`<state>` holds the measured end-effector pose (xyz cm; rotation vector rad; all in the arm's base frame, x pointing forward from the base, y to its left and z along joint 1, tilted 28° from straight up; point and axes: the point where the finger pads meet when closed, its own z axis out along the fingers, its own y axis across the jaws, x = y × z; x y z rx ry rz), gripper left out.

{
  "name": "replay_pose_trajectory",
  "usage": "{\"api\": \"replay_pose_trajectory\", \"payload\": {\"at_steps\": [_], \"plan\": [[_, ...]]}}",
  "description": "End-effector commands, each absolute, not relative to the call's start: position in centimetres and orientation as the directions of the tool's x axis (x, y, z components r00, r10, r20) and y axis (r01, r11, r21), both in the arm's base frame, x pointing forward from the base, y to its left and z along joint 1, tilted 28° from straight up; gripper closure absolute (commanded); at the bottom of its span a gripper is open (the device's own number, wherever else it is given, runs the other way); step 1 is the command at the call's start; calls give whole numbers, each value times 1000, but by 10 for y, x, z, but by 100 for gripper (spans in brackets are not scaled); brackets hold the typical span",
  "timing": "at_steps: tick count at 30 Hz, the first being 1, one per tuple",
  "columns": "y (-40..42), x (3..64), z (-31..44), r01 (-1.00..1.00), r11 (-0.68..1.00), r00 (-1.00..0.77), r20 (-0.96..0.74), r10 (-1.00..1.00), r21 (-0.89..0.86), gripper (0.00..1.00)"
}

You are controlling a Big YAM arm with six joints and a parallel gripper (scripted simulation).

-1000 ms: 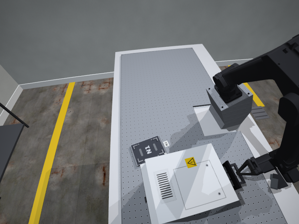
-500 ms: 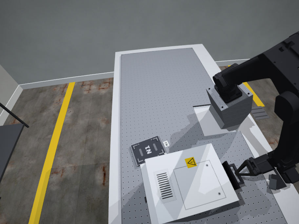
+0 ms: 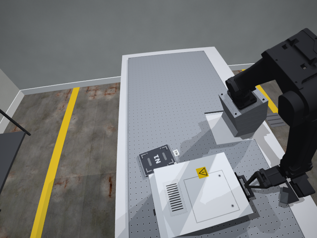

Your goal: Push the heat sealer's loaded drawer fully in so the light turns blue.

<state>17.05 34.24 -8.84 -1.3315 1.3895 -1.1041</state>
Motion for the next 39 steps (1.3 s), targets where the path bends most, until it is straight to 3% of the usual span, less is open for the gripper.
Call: {"api": "replay_pose_trajectory", "payload": {"at_steps": [1,39], "plan": [[344,181,-77,-209,35,-24,-31,-999,-977,100],[345,215,-61,-207,23,-10,-21,-1000,-978,100]]}}
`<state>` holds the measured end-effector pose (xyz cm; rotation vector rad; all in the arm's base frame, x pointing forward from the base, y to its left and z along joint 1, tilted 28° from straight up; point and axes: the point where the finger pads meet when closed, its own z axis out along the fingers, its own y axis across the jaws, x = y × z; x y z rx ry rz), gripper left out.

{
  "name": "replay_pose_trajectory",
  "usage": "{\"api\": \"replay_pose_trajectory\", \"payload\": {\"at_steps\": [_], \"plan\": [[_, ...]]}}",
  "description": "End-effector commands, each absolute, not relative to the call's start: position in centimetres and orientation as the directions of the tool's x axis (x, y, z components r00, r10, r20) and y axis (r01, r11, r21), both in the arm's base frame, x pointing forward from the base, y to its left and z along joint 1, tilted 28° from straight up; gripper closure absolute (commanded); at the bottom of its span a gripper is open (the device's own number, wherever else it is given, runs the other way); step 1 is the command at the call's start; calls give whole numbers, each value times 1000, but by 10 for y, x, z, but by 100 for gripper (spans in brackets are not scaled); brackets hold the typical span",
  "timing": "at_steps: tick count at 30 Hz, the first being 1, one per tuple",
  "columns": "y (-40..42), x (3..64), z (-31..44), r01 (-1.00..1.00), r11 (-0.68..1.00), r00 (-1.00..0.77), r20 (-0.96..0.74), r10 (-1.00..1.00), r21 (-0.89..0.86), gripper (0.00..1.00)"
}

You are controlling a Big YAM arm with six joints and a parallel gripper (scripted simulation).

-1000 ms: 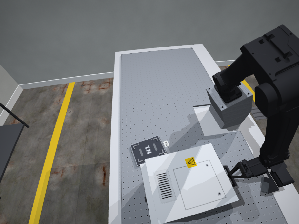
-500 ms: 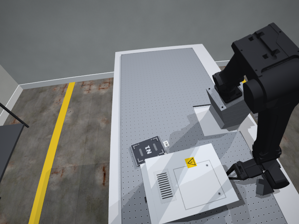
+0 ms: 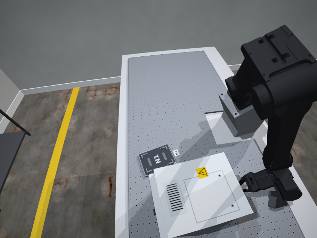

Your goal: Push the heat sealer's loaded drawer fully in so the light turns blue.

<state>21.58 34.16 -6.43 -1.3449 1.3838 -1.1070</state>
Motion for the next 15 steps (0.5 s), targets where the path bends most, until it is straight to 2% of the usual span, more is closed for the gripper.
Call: {"api": "replay_pose_trajectory", "payload": {"at_steps": [1,15], "plan": [[345,215,-61,-207,23,-10,-21,-1000,-978,100],[343,222,-54,-204,35,-20,-31,-999,-978,100]]}}
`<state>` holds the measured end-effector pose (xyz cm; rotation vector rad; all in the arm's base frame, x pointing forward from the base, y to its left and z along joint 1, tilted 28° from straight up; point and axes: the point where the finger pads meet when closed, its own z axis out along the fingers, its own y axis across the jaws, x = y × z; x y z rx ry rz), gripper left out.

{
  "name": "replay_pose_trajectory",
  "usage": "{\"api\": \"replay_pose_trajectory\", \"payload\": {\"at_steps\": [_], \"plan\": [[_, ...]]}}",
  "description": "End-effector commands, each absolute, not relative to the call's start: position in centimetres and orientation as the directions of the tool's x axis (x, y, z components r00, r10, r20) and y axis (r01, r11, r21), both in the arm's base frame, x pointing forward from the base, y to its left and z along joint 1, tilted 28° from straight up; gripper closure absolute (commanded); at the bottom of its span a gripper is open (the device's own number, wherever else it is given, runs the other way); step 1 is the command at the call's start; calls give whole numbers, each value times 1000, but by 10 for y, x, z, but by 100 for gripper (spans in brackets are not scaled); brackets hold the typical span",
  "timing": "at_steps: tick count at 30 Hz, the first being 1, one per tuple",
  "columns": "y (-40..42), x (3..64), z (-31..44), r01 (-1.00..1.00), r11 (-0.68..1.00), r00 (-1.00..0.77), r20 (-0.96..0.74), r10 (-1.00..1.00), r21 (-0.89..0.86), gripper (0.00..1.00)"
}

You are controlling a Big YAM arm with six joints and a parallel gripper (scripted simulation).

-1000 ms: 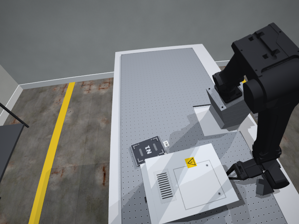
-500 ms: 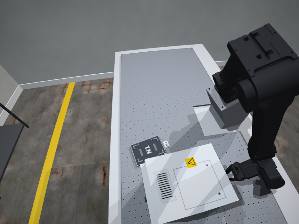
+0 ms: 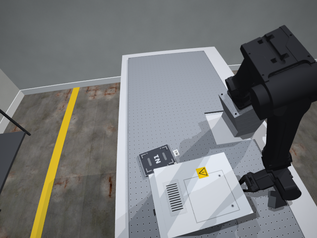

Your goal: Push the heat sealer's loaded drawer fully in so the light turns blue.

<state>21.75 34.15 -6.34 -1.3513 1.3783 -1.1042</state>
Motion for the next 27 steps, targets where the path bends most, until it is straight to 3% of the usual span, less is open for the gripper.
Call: {"api": "replay_pose_trajectory", "payload": {"at_steps": [1,27], "plan": [[342,223,-53,-203,36,-22,-32,-999,-978,100],[342,229,-51,-205,37,-22,-33,-999,-978,100]]}}
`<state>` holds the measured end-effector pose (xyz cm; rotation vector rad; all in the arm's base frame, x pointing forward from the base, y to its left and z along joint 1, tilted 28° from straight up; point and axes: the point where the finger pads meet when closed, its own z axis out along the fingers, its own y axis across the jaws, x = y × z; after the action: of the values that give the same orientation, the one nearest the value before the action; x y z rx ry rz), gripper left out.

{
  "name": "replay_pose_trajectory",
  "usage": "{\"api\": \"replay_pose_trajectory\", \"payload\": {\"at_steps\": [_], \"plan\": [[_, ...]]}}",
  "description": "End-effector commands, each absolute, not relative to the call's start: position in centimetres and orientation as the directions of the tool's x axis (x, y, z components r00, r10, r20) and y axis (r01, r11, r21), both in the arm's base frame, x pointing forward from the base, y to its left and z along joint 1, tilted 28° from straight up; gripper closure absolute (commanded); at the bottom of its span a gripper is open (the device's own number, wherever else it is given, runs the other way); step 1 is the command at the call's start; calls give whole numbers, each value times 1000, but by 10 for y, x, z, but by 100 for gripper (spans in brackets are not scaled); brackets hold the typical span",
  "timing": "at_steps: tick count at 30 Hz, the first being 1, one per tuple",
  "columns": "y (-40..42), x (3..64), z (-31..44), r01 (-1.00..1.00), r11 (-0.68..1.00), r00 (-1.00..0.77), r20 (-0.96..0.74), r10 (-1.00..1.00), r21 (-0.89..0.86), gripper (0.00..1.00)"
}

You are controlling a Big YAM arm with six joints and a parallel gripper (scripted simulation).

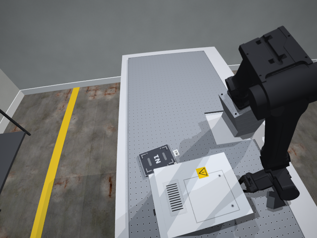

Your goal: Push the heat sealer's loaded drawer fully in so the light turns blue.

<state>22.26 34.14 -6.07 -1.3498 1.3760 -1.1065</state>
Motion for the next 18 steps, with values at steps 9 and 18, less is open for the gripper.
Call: {"api": "replay_pose_trajectory", "payload": {"at_steps": [9,18], "plan": [[342,231,-49,-205,37,-22,-33,-999,-978,100],[342,232,-48,-205,37,-22,-33,-999,-978,100]]}}
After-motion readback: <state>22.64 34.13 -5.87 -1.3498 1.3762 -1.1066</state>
